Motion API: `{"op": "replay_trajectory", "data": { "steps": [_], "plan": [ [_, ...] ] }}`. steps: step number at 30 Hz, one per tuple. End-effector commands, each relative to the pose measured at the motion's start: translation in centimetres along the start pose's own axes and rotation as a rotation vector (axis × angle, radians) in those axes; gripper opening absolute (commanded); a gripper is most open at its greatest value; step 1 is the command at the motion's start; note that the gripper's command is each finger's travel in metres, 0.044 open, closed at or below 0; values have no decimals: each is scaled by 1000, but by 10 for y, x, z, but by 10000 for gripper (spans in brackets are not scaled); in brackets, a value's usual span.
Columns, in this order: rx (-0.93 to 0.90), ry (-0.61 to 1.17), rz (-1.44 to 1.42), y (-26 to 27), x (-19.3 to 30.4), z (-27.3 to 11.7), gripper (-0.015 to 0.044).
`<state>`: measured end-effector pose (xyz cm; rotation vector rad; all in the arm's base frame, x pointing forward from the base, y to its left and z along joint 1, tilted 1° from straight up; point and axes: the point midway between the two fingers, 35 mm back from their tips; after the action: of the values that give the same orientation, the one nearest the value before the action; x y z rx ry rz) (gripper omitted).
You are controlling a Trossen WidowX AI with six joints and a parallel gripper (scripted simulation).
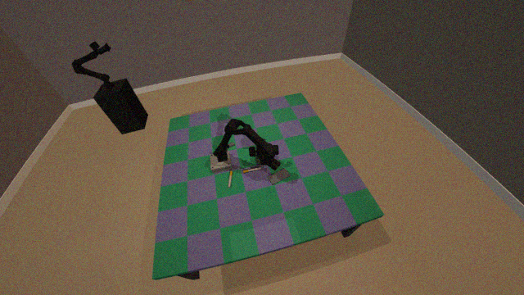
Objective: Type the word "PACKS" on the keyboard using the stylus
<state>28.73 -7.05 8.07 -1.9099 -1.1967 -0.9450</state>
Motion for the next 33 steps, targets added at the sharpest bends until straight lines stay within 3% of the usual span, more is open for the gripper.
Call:
{"op": "replay_trajectory", "data": {
  "steps": [1, 3, 6, 33],
  "plan": [
    [4, 5, 12, 1, -8, 6, 0],
    [4, 5, 12, 1, -8, 6, 0],
    [4, 6, 12, 2, -10, 9, 79],
    [4, 6, 12, 5, -22, 16, 81]
  ]
}}
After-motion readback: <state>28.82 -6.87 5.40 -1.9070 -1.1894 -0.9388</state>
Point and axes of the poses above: the point midway between the two fingers, 35 mm back from their tips, its own z axis out along the fingers, its own y axis across the jaws, x = y × z, and after that the axes turned 14 degrees about z, right-handed
